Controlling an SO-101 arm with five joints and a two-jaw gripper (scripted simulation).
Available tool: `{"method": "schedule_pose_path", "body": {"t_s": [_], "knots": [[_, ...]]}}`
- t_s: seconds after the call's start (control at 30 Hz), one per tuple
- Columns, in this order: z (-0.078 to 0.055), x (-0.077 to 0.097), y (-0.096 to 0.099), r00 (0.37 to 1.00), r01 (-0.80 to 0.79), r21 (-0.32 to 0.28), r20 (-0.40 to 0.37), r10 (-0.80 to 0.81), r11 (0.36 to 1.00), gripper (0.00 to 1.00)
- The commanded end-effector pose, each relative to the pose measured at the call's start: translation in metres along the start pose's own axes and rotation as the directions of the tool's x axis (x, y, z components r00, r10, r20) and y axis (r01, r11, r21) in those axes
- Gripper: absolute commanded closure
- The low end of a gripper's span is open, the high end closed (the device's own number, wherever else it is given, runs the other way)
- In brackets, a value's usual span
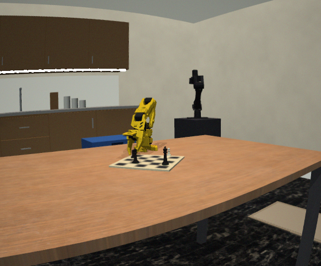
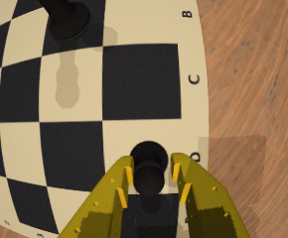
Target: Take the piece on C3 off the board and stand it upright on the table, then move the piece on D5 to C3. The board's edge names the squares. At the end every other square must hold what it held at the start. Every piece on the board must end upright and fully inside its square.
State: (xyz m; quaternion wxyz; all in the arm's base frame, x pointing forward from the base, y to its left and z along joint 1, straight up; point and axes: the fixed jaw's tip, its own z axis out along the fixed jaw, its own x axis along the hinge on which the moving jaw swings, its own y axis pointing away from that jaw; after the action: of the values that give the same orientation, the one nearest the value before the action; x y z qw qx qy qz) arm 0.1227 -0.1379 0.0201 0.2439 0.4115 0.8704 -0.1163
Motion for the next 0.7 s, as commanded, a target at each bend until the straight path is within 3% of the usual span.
{"method": "schedule_pose_path", "body": {"t_s": [0.0,0.67], "knots": [[0.0006,0.0028,-0.0015,1.0,-0.002,0.004,-0.005,0.002,1.0,0.91],[0.0006,0.0028,-0.0015,1.0,-0.002,0.004,-0.005,0.002,1.0,0.99]]}}
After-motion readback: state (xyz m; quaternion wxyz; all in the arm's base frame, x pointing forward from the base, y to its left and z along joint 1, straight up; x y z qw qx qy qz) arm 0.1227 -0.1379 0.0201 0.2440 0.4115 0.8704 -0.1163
